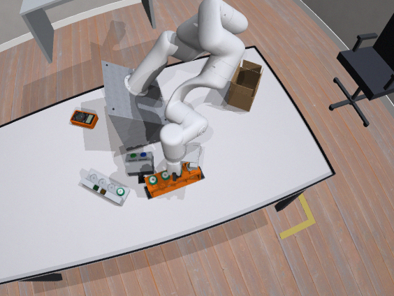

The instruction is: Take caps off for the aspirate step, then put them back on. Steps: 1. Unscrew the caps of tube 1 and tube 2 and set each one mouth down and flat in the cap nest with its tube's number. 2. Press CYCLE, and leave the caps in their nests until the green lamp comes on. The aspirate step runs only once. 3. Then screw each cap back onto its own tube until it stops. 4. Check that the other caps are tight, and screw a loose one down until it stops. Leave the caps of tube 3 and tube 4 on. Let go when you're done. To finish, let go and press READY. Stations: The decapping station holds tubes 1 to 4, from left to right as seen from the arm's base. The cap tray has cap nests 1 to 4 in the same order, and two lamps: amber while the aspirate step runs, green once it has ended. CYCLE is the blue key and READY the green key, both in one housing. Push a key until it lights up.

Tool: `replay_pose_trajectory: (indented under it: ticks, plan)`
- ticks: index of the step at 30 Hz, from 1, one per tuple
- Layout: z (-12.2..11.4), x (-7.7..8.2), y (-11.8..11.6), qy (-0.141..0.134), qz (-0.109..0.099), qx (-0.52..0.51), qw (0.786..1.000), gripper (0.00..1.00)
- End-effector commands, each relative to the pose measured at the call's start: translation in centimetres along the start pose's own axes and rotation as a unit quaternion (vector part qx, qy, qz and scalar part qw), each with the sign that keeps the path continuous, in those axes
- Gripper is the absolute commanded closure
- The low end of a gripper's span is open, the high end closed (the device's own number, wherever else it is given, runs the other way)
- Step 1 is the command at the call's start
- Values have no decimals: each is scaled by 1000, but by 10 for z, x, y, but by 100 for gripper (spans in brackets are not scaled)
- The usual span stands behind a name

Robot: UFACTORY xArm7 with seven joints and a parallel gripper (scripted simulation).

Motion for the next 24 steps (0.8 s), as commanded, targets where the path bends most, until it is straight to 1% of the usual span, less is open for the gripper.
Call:
replay_pose_trajectory:
  ticks: [1,5,9,11,12,15,18,21,24]
  plan:
    - [-1,2,1,5,-4,108,994,100]
    - [-1,2,1,4,-5,206,978,100]
    - [-1,2,1,4,-5,303,953,100]
    - [-1,2,1,4,-5,303,953,100]
    - [-1,2,1,4,-5,327,945,100]
    - [-1,2,1,3,-6,397,918,100]
    - [-1,2,1,3,-6,464,886,100]
    - [-1,2,1,2,-6,529,848,100]
    - [-1,2,1,2,-6,591,806,100]
Point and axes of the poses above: the point where the finger pads meet when closed, its own x axis back along the fingers, its own y axis across the jaws, z = x × y, the point moved 9 cm from there along x, back along the fingers, and after that the axes turned 7 degrees about -x, right-handed, at the moved point
